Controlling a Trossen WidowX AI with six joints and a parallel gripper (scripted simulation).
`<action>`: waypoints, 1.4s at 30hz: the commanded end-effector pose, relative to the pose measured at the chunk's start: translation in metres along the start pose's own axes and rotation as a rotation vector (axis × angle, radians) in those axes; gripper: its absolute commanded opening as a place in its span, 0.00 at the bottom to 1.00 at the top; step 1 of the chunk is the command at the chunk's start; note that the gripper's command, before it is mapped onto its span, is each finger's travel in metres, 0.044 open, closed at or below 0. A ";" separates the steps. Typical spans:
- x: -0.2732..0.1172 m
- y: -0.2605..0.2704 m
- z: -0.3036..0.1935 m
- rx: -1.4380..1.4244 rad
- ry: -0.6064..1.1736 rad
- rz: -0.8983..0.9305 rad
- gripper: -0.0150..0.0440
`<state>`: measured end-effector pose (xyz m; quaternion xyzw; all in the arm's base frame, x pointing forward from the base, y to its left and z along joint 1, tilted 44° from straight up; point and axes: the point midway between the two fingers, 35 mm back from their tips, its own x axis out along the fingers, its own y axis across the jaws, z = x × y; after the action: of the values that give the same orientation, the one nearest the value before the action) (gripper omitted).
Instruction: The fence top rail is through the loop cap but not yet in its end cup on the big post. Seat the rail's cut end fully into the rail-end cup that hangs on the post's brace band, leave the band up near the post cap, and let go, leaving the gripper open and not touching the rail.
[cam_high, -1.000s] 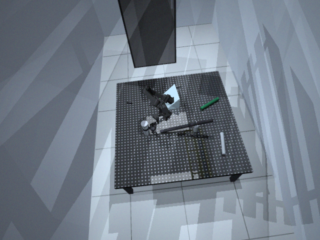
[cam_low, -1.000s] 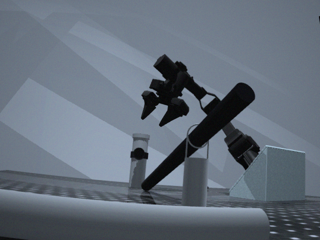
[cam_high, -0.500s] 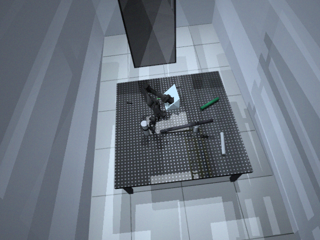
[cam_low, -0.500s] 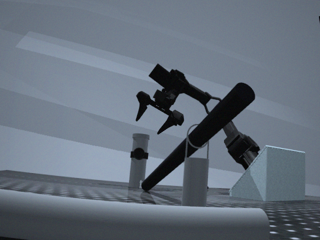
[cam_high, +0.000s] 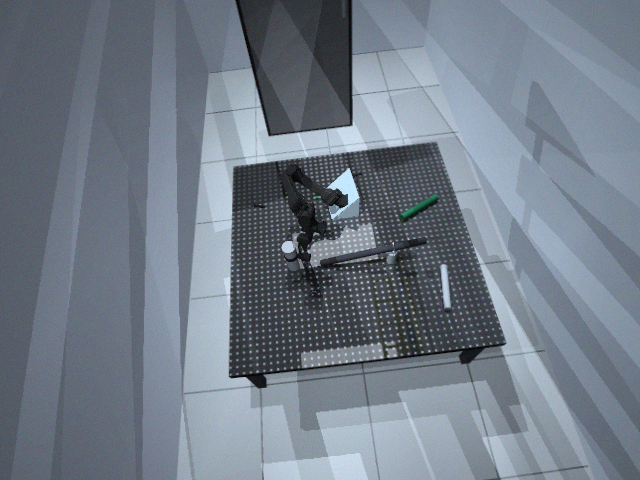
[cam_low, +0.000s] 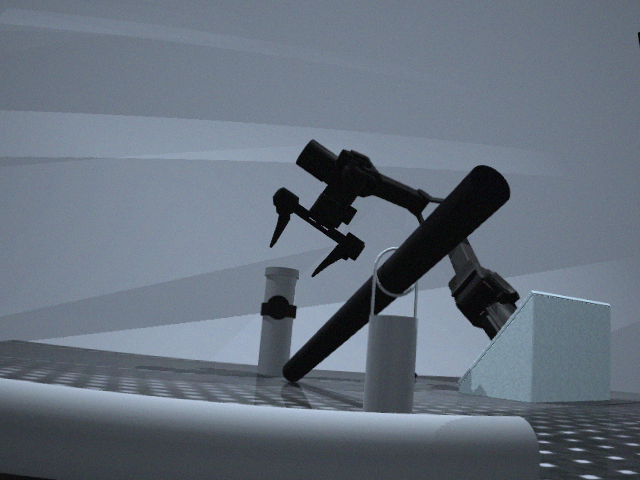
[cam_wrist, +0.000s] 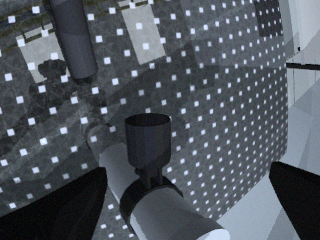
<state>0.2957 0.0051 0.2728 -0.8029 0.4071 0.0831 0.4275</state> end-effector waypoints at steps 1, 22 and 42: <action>0.021 0.013 -0.001 -0.009 -0.003 0.004 1.00; 0.061 0.026 -0.001 -0.008 0.000 0.000 1.00; 0.094 0.026 -0.001 -0.008 0.001 -0.002 1.00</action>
<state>0.3342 -0.0555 0.2184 -0.8038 0.4069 0.0792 0.4266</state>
